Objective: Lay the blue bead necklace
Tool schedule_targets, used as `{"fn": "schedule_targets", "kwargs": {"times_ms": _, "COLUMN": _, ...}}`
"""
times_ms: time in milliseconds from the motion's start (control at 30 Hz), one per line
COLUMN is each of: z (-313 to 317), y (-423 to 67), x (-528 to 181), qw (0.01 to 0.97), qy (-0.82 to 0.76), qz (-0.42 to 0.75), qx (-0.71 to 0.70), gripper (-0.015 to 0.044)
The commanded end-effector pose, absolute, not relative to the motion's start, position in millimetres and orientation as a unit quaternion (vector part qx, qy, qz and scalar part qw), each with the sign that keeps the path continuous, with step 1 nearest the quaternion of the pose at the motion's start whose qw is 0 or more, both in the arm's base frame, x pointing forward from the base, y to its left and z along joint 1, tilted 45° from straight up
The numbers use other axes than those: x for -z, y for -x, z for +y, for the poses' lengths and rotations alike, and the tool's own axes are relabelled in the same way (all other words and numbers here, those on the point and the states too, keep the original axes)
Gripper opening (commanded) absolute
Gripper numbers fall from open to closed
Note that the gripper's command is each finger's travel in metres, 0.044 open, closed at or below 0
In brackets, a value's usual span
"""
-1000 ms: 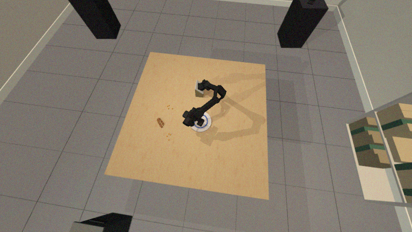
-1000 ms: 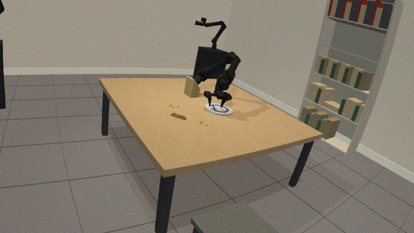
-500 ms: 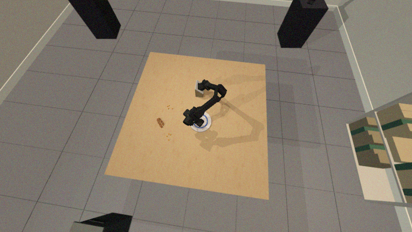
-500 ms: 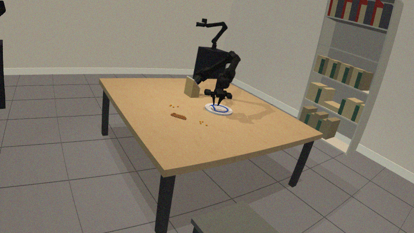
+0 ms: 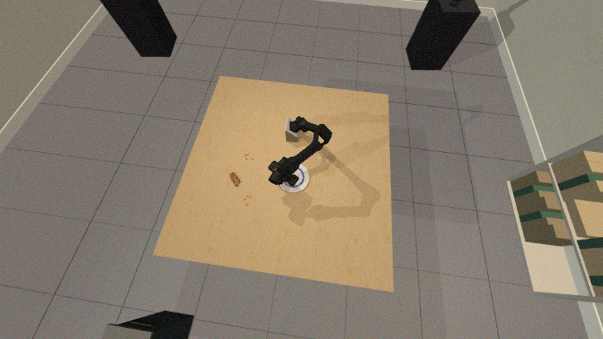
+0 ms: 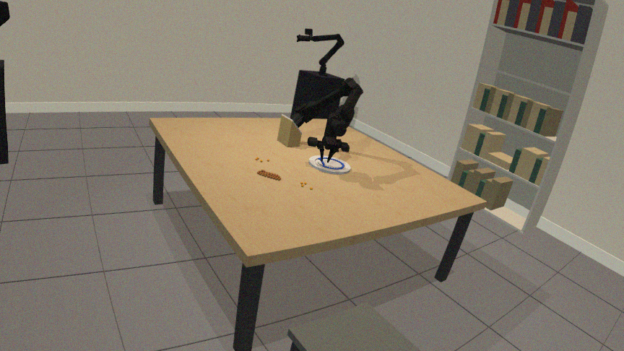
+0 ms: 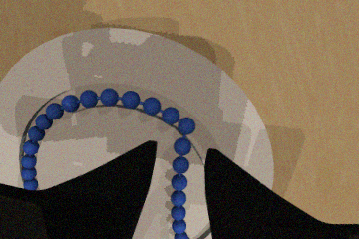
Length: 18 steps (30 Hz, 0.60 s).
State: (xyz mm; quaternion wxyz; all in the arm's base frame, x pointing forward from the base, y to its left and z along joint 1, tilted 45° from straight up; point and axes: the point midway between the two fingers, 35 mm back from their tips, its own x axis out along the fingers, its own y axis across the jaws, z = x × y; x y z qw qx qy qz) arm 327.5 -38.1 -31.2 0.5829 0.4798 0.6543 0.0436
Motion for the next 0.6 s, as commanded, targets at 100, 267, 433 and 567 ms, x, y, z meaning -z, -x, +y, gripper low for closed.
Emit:
{"fn": "schedule_targets", "kwargs": {"times_ms": 100, "z": -28.4, "y": -326.5, "x": 40.0, "qw": 0.578, "qy": -0.483, "qz": 0.656, "qx": -0.043, "gripper": 0.0120}}
{"fn": "schedule_targets", "kwargs": {"times_ms": 267, "z": -24.4, "y": -326.6, "x": 43.7, "qw": 0.577, "qy": -0.484, "qz": 0.657, "qx": -0.043, "gripper": 0.0120}}
{"fn": "schedule_targets", "kwargs": {"times_ms": 433, "z": -26.2, "y": -327.5, "x": 42.2, "qw": 0.579, "qy": -0.481, "qz": 0.657, "qx": -0.044, "gripper": 0.0067}}
{"fn": "schedule_targets", "kwargs": {"times_ms": 567, "z": -26.2, "y": -327.5, "x": 42.2, "qw": 0.579, "qy": -0.481, "qz": 0.657, "qx": -0.044, "gripper": 0.0000}}
